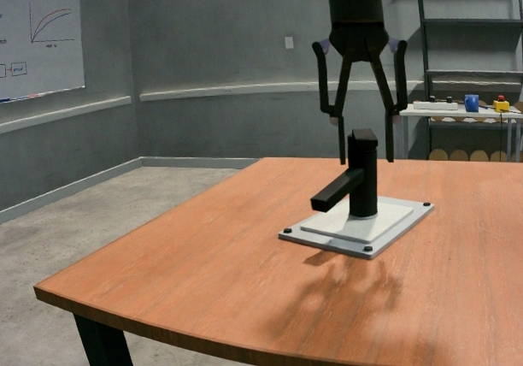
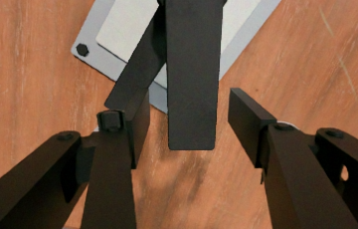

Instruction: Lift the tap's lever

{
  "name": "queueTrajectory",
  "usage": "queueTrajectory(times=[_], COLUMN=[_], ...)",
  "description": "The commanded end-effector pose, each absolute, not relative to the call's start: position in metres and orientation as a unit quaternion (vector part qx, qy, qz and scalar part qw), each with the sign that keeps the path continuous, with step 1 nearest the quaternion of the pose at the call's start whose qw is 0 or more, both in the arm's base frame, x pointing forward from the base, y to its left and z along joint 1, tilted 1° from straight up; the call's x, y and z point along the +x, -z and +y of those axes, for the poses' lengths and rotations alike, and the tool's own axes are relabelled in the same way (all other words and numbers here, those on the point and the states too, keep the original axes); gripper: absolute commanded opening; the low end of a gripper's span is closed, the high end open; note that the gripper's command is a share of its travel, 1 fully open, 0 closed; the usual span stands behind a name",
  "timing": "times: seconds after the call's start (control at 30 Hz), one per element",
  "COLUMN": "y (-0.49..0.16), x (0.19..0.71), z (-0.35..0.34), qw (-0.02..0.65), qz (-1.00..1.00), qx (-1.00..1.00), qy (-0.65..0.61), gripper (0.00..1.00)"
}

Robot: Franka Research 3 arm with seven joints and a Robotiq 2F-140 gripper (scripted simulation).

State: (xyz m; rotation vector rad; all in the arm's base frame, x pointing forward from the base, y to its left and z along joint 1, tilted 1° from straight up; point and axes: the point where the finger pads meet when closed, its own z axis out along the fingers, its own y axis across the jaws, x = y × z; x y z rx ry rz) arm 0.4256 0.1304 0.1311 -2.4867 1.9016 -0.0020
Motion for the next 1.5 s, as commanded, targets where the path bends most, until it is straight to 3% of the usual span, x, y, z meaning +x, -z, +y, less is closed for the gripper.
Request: queueTrajectory(times=[0.0, 0.4, 0.43, 1.47], y=[-0.1302, -0.1302, -0.1302, -0.1302], x=[0.4257, 0.4257, 0.4257, 0.4257], z=[0.1294, 0.1294, 0.1294, 0.1294], qw=[0.005, 0.005, 0.005, 0.005], qz=[0.609, 0.609, 0.609, 0.609], qx=[-0.794, -0.794, -0.794, -0.794], qy=[0.002, 0.002, 0.002, 0.002], gripper=[0.47, 0.47, 0.1, 0.1])
